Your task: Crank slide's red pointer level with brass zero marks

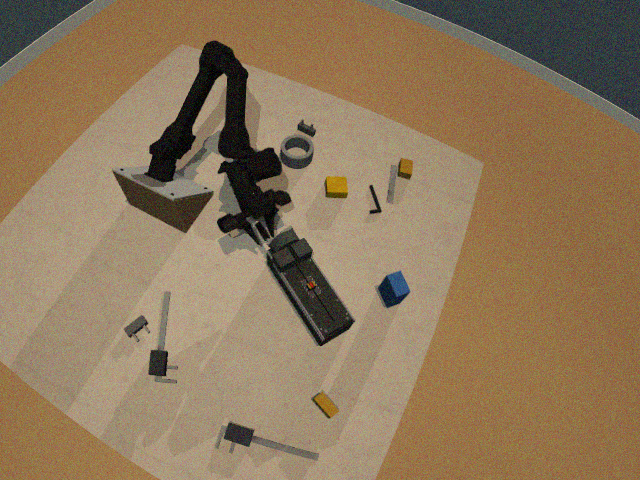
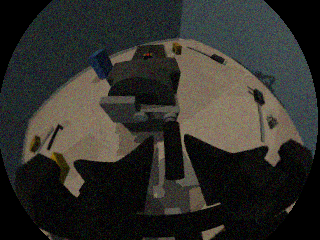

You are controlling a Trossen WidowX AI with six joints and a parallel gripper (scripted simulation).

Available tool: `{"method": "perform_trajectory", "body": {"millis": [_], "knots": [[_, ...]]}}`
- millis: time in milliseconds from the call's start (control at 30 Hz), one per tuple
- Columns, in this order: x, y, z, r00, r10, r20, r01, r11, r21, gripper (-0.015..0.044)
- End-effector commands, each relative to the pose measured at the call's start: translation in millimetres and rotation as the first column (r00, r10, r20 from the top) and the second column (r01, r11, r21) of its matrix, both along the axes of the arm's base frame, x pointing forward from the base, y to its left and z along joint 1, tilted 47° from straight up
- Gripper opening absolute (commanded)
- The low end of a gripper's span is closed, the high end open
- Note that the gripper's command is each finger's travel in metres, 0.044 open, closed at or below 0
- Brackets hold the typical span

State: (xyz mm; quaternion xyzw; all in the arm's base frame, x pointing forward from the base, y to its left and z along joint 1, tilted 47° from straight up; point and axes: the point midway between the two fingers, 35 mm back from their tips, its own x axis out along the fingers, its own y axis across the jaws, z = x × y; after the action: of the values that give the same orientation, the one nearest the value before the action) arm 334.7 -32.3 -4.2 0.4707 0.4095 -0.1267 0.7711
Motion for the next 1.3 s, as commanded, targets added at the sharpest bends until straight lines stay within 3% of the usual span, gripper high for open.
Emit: {"method": "perform_trajectory", "body": {"millis": [0,200,700,1067,1267], "knots": [[-0.2,-0.2,-0.2,1.0,-0.001,-0.001,0.001,1.0,0.0,0.0289],[-0.2,-0.2,-0.2,1.0,-0.001,-0.001,0.001,1.0,0.0,0.044],[-3.7,-40.2,37.3,1.0,0.0,-0.002,0.0,1.0,-0.003,0.044],[-12.1,-97.5,87.6,1.0,-0.007,-0.017,0.007,1.0,-0.003,0.044],[-2.8,-106.2,89.9,1.0,0.029,0.001,-0.029,1.0,-0.004,0.044]]}}
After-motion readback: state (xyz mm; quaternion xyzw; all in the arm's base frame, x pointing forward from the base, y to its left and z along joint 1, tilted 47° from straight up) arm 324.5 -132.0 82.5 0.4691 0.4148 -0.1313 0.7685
